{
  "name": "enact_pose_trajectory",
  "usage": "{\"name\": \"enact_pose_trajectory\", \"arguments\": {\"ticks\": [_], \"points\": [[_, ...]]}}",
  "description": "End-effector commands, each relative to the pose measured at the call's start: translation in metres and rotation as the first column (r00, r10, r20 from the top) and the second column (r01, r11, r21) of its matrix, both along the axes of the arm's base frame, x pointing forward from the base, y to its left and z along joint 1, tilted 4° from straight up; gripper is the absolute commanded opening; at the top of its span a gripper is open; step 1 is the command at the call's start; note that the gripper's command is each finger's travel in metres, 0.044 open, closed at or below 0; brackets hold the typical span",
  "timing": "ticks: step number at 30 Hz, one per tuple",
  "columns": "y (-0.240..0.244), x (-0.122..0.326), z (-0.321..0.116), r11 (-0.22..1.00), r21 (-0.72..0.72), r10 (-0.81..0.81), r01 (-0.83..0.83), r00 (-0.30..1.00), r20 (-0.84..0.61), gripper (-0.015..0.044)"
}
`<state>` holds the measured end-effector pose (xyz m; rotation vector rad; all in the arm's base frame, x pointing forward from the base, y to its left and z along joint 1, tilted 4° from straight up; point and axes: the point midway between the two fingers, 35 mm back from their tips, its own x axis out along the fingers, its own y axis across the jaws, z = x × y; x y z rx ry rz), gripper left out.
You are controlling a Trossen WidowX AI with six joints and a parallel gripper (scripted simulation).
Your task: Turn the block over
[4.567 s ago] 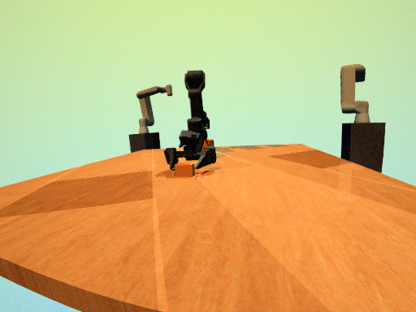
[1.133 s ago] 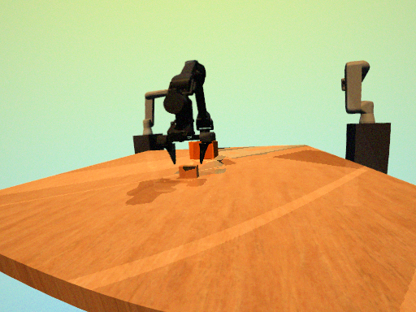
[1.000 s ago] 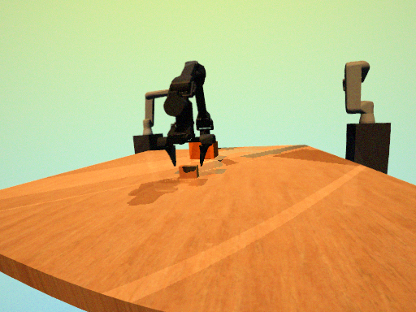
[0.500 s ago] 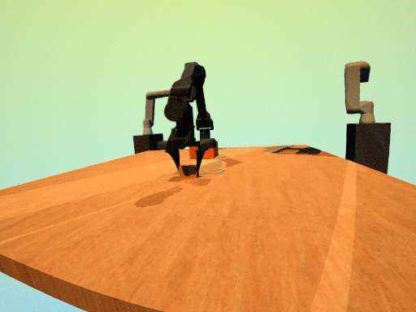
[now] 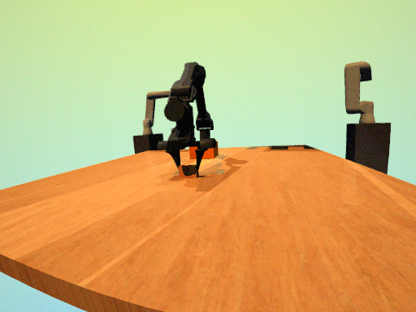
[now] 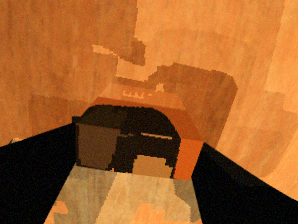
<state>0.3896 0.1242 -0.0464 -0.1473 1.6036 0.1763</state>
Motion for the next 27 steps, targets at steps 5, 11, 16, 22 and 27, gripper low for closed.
{"name": "enact_pose_trajectory", "arguments": {"ticks": [5, 11, 16, 22, 27], "points": [[0.001, 0.0, 0.001, 1.0, 0.004, -0.001, 0.001, 1.0, -0.001, 0.0136], [0.0, 0.001, 0.029, 1.0, 0.004, -0.001, 0.001, 1.0, -0.001, 0.0], [0.0, 0.001, 0.029, 1.0, 0.005, -0.001, 0.001, 1.0, 0.008, 0.0], [0.001, 0.004, 0.022, 1.0, 0.02, -0.002, 0.0, 0.996, 0.091, 0.0], [0.002, 0.005, 0.017, 0.999, 0.034, -0.004, -0.001, 0.987, 0.161, 0.0]]}}
